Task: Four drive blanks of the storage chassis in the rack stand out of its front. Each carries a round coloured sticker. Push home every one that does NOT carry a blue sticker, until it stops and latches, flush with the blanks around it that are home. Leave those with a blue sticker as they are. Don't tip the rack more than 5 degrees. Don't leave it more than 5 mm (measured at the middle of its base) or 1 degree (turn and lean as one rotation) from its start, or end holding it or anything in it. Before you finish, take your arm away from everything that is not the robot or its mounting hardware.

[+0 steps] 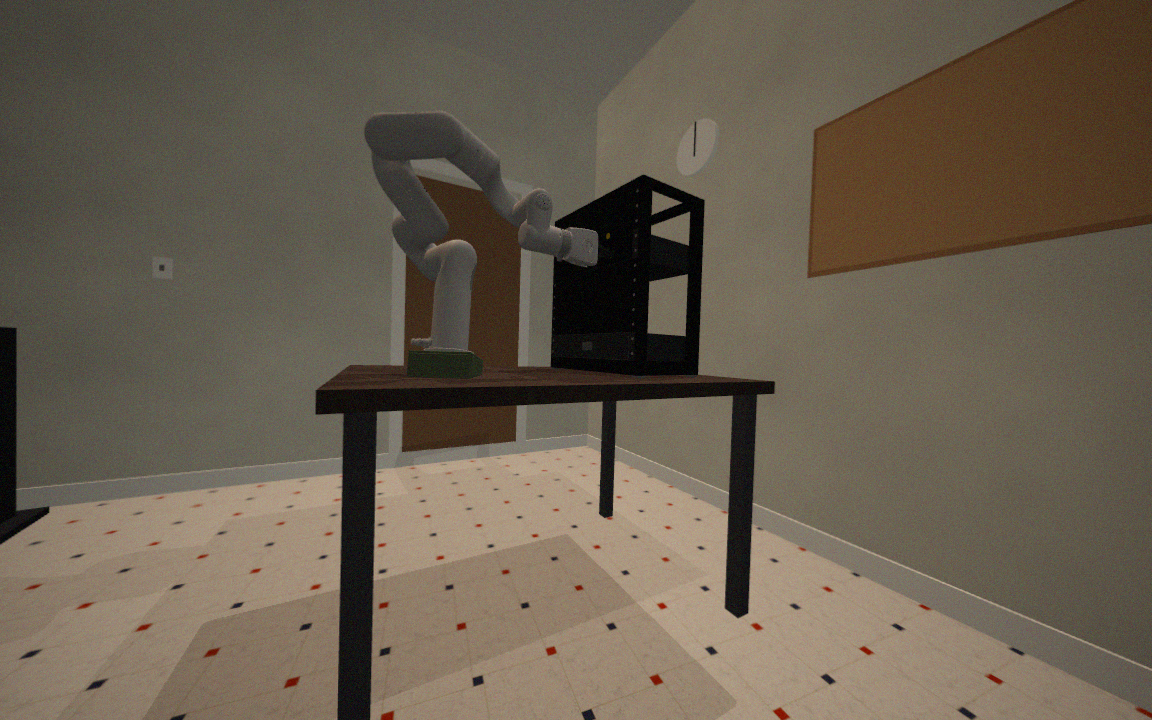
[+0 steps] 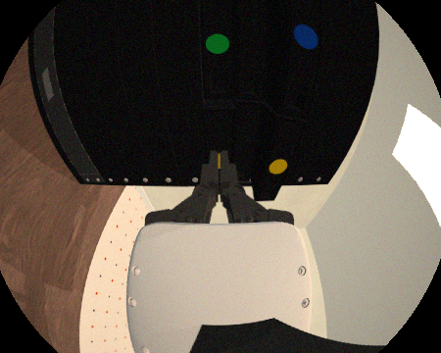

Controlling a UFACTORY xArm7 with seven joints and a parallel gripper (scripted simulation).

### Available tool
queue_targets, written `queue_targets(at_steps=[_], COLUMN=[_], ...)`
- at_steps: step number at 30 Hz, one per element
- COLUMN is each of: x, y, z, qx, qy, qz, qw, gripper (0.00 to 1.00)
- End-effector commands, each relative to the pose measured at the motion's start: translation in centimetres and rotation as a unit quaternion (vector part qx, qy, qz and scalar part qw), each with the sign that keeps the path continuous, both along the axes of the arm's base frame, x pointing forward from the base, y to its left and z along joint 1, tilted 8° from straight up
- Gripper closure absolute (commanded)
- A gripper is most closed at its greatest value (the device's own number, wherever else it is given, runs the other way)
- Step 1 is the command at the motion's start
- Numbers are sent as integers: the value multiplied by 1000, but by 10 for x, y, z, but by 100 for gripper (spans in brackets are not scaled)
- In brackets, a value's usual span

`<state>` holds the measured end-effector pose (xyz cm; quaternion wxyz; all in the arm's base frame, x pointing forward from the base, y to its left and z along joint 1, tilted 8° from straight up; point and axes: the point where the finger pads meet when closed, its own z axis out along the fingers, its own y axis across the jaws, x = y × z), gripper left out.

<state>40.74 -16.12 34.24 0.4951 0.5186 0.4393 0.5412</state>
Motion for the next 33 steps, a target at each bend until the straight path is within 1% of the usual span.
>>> queue_targets(at_steps=[1, 9, 19, 33], x=[2, 3, 12, 14], y=[-1, -1, -1, -1], z=[1, 1, 2, 3], qx=[-1, -1, -1, -1], qy=[-1, -1, -1, -1], qz=[-1, -1, -1, -1], qw=[1000, 1000, 1000, 1000], gripper=[100, 100, 100, 100])
